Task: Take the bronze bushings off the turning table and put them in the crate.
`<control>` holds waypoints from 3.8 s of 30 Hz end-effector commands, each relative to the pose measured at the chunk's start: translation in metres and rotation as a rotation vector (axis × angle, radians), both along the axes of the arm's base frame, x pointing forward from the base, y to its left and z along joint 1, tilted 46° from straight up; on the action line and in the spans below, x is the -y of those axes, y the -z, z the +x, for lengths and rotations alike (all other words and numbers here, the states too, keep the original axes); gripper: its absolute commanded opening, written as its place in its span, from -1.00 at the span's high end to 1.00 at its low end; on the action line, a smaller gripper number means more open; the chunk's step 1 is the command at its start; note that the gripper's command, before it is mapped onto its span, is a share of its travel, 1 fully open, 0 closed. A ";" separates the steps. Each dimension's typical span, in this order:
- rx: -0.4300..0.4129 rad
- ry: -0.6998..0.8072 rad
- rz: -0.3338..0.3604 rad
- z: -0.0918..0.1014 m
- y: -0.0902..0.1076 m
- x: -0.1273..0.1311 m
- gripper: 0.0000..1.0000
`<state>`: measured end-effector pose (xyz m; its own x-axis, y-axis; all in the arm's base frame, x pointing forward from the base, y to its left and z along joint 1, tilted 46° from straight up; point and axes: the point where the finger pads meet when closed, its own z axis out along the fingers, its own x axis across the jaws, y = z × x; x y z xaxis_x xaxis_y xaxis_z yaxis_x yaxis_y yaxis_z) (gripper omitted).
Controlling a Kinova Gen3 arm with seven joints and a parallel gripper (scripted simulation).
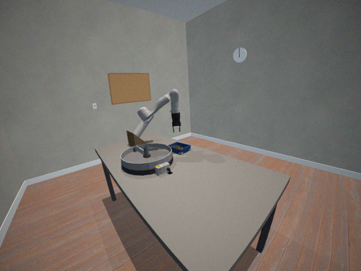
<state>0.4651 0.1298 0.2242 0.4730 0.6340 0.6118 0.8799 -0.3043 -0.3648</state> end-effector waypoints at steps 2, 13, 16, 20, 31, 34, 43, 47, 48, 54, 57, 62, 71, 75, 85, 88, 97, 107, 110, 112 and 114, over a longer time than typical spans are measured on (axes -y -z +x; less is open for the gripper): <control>0.062 -0.087 0.007 -0.005 0.004 -0.001 -1.00; 0.163 -0.170 0.025 -0.002 -0.003 -0.001 -1.00; 0.163 -0.170 0.025 -0.002 -0.003 -0.001 -1.00; 0.163 -0.170 0.025 -0.002 -0.003 -0.001 -1.00; 0.170 -0.167 0.036 0.000 -0.008 -0.004 -1.00; 0.170 -0.167 0.036 0.000 -0.008 -0.004 -1.00; 0.086 -0.087 0.035 0.001 -0.009 -0.007 -1.00; 0.137 -0.141 0.035 0.000 -0.007 -0.005 -1.00; 0.137 -0.141 0.035 0.000 -0.007 -0.005 -1.00; 0.137 -0.141 0.035 0.000 -0.007 -0.005 -1.00; 0.137 -0.141 0.035 0.000 -0.007 -0.005 -1.00; 0.138 -0.140 0.042 0.000 -0.011 -0.007 -1.00; 0.138 -0.140 0.042 0.000 -0.011 -0.007 -1.00; 0.040 -0.035 0.050 0.003 -0.016 -0.013 -1.00; 0.141 -0.142 0.049 -0.001 -0.014 -0.010 -1.00; 0.141 -0.142 0.049 -0.001 -0.014 -0.010 -1.00; 0.142 -0.145 0.049 0.001 -0.013 -0.009 -1.00; 0.142 -0.145 0.049 0.001 -0.013 -0.009 -1.00; 0.066 -0.065 0.057 0.002 -0.019 -0.014 -1.00; 0.116 -0.117 0.053 0.001 -0.016 -0.011 -1.00; 0.141 -0.144 0.052 0.000 -0.015 -0.010 -1.00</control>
